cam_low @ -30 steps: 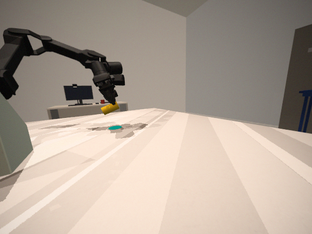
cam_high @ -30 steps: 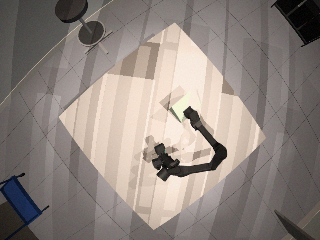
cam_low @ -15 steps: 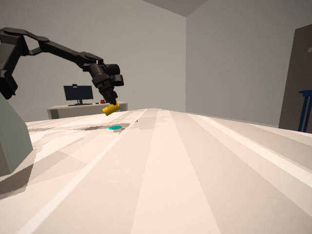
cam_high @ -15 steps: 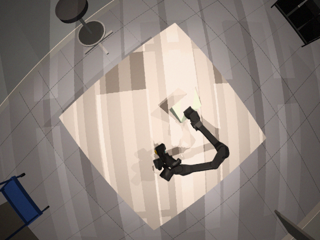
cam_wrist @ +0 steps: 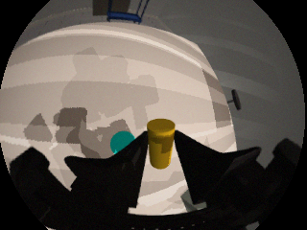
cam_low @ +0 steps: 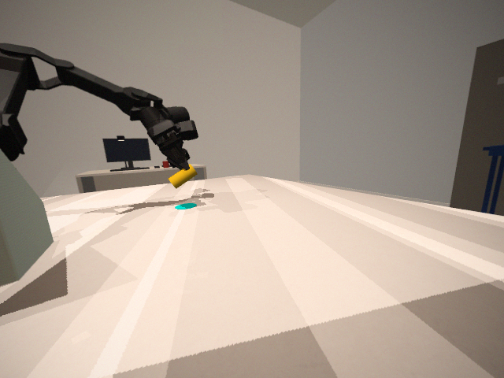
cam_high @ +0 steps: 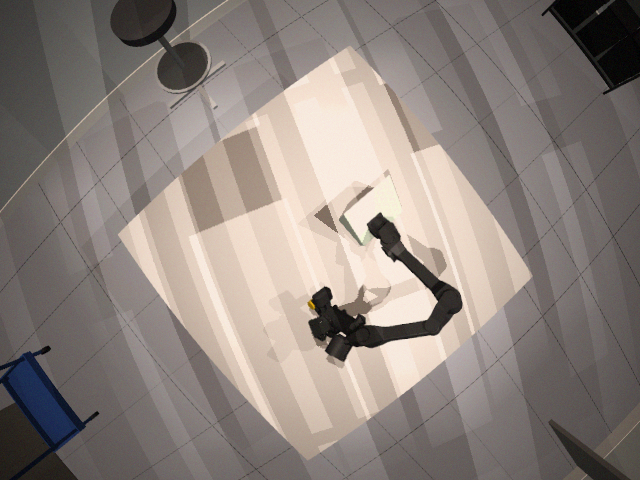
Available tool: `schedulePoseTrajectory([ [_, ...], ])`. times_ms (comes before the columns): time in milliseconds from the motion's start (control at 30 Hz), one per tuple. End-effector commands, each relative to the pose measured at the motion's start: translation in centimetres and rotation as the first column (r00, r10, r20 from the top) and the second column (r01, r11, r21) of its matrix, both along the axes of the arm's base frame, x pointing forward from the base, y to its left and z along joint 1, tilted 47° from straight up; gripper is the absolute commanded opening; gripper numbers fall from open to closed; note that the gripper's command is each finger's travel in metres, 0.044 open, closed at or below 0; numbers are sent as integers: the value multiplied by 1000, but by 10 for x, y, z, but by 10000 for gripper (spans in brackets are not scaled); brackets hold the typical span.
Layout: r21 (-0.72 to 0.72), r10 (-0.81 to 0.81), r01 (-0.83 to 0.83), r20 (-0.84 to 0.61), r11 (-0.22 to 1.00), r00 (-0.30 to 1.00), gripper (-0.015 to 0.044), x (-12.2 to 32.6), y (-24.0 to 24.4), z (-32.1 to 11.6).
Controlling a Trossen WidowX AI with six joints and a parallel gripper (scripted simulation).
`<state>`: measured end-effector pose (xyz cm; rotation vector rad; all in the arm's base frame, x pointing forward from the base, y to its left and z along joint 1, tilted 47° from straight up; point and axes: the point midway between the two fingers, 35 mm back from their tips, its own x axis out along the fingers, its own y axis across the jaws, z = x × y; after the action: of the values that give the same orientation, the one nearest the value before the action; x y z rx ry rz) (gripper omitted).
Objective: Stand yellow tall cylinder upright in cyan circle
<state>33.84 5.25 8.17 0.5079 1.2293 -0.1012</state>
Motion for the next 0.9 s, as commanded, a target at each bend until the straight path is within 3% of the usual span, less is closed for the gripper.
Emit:
schedulePoseTrajectory([
  [0,-15,-20,21,25,1000,999,105,0,-1,1],
  [867,-73,-98,111,166,991,981,105,2,2,4],
])
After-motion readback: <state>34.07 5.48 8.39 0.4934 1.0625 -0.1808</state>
